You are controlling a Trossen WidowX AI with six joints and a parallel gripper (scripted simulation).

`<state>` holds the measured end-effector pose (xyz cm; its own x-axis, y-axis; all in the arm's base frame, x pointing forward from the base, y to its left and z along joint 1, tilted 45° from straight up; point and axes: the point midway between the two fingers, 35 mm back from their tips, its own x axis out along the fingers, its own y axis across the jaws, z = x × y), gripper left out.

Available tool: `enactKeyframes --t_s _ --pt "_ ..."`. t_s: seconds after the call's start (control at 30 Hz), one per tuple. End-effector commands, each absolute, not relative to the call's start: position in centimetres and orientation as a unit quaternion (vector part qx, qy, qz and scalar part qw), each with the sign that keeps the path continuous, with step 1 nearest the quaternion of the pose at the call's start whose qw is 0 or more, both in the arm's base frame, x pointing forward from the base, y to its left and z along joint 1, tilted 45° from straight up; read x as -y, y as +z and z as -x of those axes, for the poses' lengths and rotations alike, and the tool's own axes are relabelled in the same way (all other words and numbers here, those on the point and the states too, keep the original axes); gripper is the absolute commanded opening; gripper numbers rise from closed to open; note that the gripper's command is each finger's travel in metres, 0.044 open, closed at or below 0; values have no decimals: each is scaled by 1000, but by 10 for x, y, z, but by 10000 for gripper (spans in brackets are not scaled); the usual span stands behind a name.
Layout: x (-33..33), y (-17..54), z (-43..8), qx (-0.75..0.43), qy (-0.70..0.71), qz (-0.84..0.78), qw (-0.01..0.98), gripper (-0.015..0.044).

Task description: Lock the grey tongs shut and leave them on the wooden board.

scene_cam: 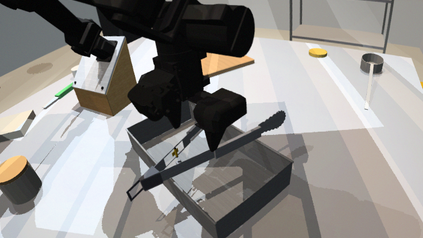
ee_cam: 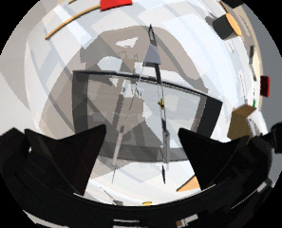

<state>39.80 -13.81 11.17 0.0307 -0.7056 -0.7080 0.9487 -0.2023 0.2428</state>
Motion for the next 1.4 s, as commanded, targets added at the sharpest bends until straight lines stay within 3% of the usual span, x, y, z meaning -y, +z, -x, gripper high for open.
enactKeyframes --t_s 0.0,1.33,1.37 --pt "142 105 -398 -164 -677 -377 610 440" --pt "187 62 -395 -162 -677 -375 612 440" --pt "185 66 -396 -159 -678 -375 611 414"
